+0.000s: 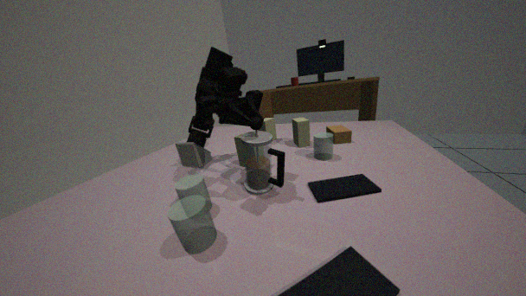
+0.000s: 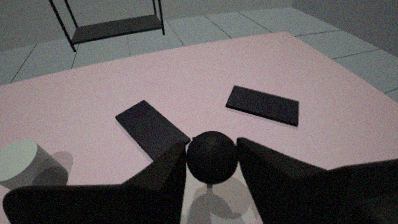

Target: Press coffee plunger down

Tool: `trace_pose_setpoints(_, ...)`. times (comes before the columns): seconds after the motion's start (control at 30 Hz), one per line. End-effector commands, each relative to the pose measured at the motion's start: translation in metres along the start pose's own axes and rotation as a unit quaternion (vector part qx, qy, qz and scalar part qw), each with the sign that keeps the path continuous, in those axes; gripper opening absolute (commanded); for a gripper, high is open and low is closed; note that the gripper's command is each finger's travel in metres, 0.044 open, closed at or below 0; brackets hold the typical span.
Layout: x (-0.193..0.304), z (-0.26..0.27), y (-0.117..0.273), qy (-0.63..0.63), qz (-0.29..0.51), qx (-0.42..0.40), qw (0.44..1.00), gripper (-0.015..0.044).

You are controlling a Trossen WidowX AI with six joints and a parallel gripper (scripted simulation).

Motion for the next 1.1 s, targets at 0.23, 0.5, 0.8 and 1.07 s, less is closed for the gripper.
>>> trace_pose_setpoints(0.23, 0.0035, -0.0010, -0.0033, -0.006, 0.009, 0.000, 1.000, 0.0122)
trace_pose_setpoints(0.5, -0.0001, -0.0002, -0.0008, 0.000, 0.001, 0.000, 1.000, 0.0122)
trace_pose_setpoints(0.8, -0.0001, -0.0002, -0.0008, 0.000, 0.001, 0.000, 1.000, 0.0254)
trace_pose_setpoints(1.07, -0.0001, -0.0002, -0.0008, 0.000, 0.001, 0.000, 1.000, 0.0440)
Point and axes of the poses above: the point midway between the two fingers, 35 mm back from their tips, its own y axis back along the fingers, its own z axis across the jaws, x = y × z, the point moved 6 cm from there along y, back along the fingers, and after that the axes turned 10 degrees about -y, right-handed, at the moved point
